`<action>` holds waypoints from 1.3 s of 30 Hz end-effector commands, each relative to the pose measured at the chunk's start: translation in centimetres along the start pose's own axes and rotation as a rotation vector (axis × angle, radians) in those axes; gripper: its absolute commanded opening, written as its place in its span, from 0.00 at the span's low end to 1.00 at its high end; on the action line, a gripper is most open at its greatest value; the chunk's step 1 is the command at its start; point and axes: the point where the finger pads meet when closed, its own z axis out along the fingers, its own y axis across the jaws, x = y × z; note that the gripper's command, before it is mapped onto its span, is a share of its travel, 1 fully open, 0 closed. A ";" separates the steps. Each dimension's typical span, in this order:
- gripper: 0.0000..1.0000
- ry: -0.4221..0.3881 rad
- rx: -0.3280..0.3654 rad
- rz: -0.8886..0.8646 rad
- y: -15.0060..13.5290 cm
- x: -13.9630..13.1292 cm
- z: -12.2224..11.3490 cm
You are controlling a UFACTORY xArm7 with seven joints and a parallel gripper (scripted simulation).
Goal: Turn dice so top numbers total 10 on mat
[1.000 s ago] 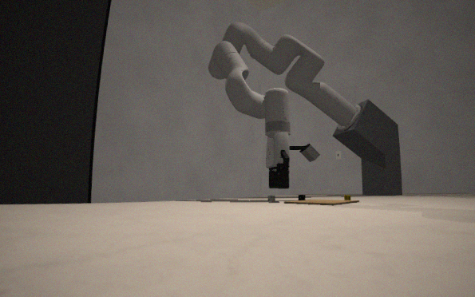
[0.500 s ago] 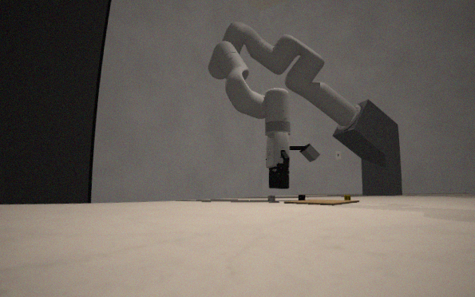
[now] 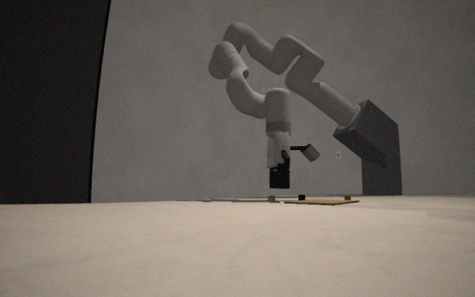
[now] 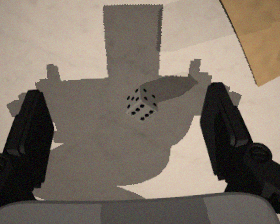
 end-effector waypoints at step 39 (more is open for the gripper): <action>1.00 0.001 -0.002 -0.001 -3.2 10.3 0.0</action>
